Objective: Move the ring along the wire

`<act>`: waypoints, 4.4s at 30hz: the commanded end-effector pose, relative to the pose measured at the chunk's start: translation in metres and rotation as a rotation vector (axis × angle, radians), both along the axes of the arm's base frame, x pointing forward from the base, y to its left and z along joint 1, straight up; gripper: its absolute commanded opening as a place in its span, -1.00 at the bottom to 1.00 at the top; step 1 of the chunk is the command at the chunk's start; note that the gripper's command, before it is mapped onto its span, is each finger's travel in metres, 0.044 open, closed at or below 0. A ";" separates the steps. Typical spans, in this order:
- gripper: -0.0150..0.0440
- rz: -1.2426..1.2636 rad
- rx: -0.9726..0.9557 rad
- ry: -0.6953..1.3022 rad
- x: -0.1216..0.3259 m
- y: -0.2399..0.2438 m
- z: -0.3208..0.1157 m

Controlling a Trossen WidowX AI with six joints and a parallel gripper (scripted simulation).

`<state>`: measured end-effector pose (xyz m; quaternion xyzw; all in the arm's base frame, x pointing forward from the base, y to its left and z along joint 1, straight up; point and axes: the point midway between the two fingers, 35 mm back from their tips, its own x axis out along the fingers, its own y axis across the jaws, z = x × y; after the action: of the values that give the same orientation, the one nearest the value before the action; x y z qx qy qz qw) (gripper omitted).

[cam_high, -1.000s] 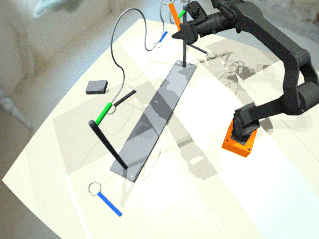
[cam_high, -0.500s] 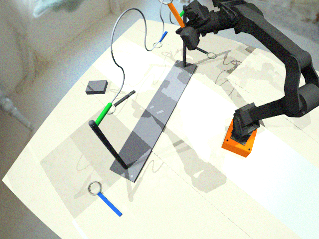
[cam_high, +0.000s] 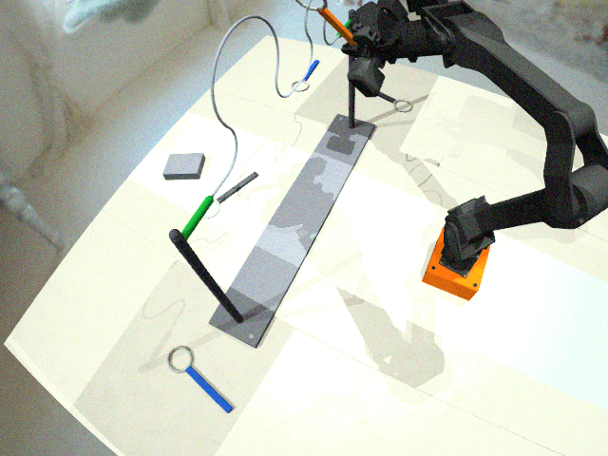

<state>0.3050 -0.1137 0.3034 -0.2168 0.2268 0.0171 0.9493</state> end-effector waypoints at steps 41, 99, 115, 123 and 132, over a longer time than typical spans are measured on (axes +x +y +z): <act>-1.00 -0.018 -1.077 -0.152 0.004 -0.042 0.059; -1.00 -0.003 -0.988 -0.119 0.007 -0.056 -0.005; -1.00 0.014 -0.606 -0.063 0.006 -0.038 -0.059; -1.00 0.024 -0.404 -0.034 0.004 -0.020 -0.084; -1.00 0.036 -0.179 -0.003 0.001 0.005 -0.107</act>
<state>0.3079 -0.1186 0.2056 -0.3406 0.2161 0.0003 0.9150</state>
